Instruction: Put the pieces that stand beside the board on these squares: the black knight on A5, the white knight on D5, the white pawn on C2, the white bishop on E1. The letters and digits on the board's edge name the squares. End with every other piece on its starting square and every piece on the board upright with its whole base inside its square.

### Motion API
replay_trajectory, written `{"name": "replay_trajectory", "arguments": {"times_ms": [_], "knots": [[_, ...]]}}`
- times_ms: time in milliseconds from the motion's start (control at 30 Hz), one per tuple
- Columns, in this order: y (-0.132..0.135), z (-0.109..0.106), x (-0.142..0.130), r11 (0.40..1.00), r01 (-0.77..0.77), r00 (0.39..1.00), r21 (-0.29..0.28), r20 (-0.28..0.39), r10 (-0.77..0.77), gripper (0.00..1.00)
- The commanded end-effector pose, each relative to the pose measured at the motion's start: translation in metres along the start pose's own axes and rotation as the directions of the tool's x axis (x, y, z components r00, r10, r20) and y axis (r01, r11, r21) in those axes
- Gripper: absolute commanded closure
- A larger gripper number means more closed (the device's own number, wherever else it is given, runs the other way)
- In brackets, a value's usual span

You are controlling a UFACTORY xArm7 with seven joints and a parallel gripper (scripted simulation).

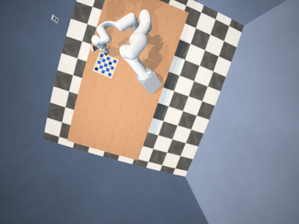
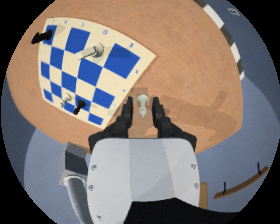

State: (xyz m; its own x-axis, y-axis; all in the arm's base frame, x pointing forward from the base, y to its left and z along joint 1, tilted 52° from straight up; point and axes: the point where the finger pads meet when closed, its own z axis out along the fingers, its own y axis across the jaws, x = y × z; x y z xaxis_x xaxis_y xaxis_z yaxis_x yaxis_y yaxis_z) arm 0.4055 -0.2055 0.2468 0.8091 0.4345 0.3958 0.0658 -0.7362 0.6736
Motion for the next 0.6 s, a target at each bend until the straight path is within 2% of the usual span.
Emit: {"name": "replay_trajectory", "arguments": {"times_ms": [0,67,100,567], "knots": [[0.0003,-0.0008,0.0006,1.0,0.001,1.0,-0.002,-0.002,-0.001,0.63],[0.0003,-0.0008,0.0006,1.0,0.001,1.0,-0.002,-0.002,-0.001,0.63],[0.0003,-0.0008,0.0006,1.0,0.001,1.0,-0.002,-0.002,-0.001,1.0],[0.0003,-0.0008,0.0006,1.0,0.001,1.0,-0.002,-0.002,-0.001,1.0]]}}
